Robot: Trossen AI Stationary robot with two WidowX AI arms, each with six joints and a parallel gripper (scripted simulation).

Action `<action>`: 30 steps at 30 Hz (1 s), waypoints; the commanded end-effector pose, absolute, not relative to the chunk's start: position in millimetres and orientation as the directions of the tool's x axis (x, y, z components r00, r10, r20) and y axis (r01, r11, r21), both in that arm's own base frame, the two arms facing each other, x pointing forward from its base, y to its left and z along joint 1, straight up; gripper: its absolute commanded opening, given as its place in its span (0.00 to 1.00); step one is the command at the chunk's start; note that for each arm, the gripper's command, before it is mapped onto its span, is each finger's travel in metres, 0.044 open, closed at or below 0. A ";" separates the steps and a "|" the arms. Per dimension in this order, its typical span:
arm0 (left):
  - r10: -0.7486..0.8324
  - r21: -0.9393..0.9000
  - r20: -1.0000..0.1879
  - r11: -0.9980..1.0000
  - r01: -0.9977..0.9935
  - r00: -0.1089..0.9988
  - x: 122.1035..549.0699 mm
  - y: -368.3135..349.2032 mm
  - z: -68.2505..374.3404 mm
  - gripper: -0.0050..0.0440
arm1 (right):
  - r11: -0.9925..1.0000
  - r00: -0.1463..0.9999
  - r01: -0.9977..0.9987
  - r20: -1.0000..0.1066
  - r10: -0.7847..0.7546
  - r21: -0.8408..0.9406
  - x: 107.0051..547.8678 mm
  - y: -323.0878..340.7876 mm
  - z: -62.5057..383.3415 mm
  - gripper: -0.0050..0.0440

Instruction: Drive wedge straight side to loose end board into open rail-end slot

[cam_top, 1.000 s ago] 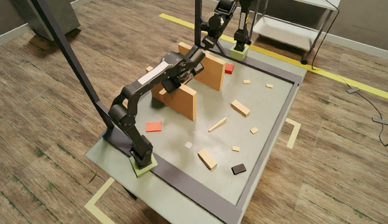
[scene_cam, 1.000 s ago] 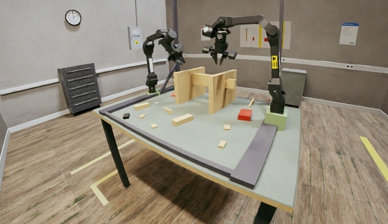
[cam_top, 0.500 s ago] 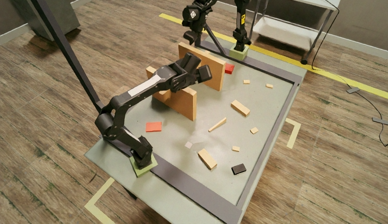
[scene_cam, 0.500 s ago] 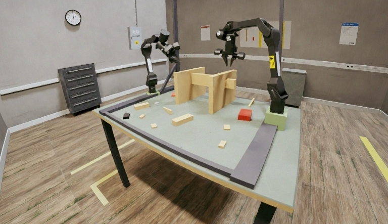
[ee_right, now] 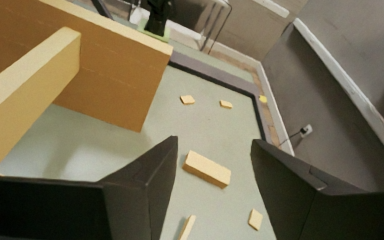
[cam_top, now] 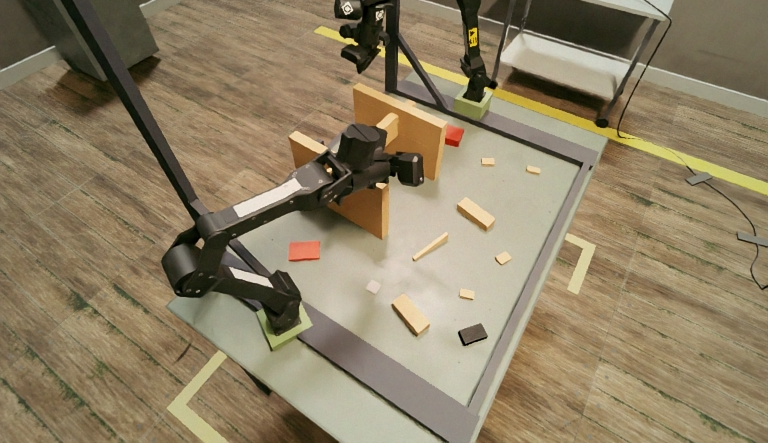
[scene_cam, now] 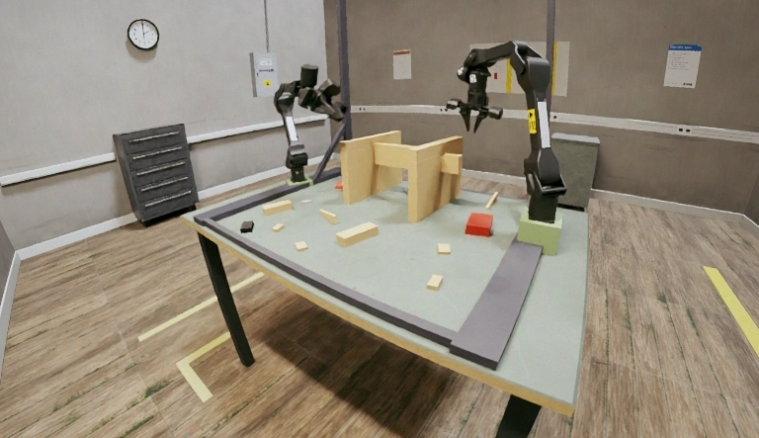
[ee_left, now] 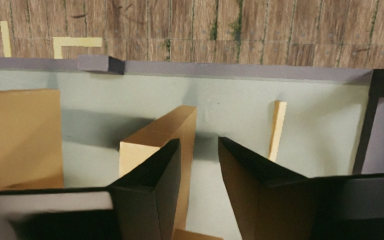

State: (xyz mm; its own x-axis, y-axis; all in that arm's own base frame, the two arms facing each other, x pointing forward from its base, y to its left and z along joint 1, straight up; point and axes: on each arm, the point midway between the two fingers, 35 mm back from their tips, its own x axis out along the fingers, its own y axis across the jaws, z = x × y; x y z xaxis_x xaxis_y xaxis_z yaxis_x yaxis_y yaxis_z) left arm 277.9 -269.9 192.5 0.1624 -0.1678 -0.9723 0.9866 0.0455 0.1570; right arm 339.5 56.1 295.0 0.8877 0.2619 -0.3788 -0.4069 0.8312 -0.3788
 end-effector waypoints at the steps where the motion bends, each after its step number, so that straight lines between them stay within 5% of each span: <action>1: -0.151 0.184 -0.970 0.049 0.982 0.190 268.3 -289.7 197.0 0.31 | 0.897 0.941 -0.287 -0.272 0.200 -0.335 337.0 45.2 304.3 0.50; 15: 0.211 0.080 -0.974 -0.037 0.996 0.086 189.8 -325.4 63.2 0.31 | 0.999 0.996 0.020 0.084 -0.023 0.028 310.7 -2.5 326.7 0.50; 22: 0.353 -0.003 -0.935 -0.027 1.000 0.007 181.8 -300.2 12.1 0.31 | 1.000 0.996 0.002 0.085 -0.003 0.012 315.8 2.0 333.9 0.50; 30: 0.348 0.003 -0.937 -0.046 0.999 0.019 180.0 -304.2 13.8 0.31 | 1.000 0.998 0.002 0.056 -0.001 -0.011 317.2 0.9 324.9 0.50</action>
State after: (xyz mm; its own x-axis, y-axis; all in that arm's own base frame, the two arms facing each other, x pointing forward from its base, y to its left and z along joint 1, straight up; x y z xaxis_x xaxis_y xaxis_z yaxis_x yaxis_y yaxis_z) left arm 182.1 -301.3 12.8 0.0149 0.3492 -0.9369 0.9995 -0.0322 0.0039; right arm 316.6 1.0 322.5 0.9988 -0.0017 0.0496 0.0019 1.0000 -0.0040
